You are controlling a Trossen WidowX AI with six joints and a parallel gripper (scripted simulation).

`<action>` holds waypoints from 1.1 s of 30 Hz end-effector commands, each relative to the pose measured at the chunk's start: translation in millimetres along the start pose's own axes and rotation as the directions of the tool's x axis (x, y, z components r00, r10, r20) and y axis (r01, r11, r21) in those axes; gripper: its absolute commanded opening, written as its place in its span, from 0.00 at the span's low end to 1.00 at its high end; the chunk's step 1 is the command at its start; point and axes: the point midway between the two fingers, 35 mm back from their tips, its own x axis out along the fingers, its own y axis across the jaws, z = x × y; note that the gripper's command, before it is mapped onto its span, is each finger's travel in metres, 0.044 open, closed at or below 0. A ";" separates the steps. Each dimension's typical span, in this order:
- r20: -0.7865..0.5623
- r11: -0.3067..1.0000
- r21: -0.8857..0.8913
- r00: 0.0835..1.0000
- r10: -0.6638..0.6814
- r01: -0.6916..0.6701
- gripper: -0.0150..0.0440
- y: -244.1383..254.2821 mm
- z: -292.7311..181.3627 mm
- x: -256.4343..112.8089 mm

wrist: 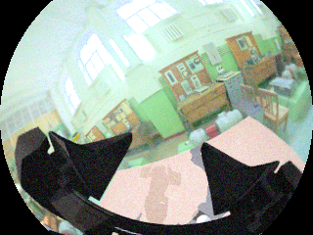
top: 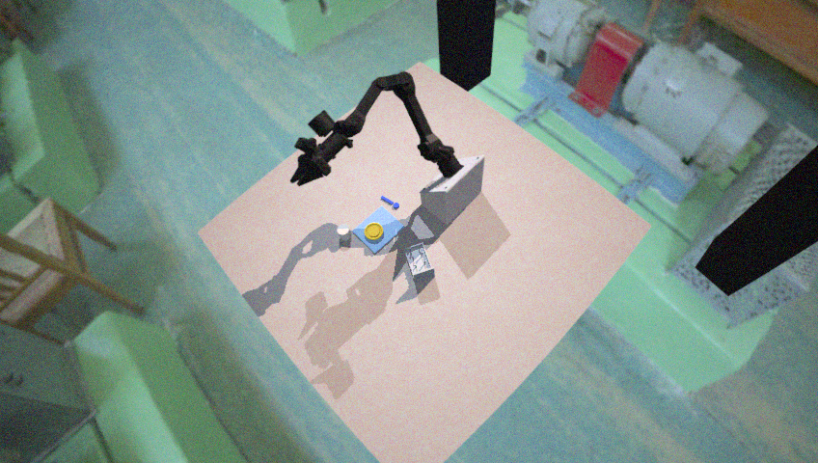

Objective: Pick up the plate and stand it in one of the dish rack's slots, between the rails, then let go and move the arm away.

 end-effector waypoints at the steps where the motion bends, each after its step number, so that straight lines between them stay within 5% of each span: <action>1: -0.119 0.999 -0.001 0.992 -0.052 0.053 0.93 -6.9 -31.8 10.1; 15: -0.517 0.972 -0.117 0.823 -0.236 0.206 0.93 -31.8 -149.5 17.2; 33: -0.789 0.877 -0.420 0.385 -0.480 0.232 0.93 -67.1 -268.8 -30.9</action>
